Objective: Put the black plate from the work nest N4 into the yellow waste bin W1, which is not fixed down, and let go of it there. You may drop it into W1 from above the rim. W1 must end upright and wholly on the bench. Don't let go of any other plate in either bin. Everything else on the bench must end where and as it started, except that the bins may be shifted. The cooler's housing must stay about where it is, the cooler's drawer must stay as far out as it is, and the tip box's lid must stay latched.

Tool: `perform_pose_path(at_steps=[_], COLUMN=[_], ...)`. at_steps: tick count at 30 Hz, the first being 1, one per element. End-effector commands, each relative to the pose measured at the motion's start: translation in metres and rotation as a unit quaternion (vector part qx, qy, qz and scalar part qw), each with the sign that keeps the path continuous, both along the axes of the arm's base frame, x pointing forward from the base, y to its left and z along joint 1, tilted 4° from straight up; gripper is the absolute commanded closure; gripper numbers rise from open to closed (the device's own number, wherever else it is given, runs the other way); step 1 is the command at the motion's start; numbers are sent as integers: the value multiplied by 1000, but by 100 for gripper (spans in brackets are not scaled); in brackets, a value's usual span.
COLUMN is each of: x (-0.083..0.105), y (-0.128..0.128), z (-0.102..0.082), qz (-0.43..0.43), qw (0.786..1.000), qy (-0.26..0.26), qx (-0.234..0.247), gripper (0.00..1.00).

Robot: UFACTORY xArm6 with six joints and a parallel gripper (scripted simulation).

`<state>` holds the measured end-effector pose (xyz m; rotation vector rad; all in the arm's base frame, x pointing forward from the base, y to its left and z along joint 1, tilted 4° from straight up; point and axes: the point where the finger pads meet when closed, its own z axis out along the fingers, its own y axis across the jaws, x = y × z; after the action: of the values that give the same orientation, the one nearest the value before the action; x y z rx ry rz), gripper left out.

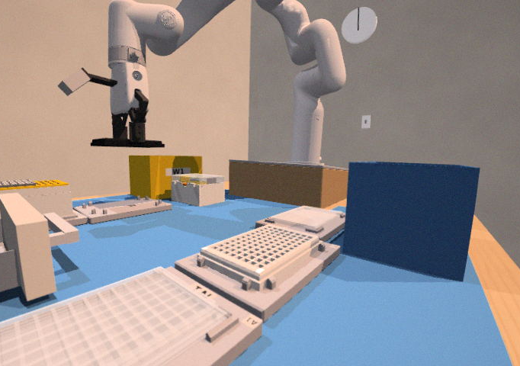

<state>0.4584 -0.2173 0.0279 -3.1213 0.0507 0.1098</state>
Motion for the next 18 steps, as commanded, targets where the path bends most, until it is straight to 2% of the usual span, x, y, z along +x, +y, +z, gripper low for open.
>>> perform_pose_path(at_steps=[1,18], x=[-7,-40], y=[-6,-29], z=[2,4], qz=[0,0], qw=[1000,1000], qy=[-3,-2], qx=[-1,-1], gripper=[100,100])
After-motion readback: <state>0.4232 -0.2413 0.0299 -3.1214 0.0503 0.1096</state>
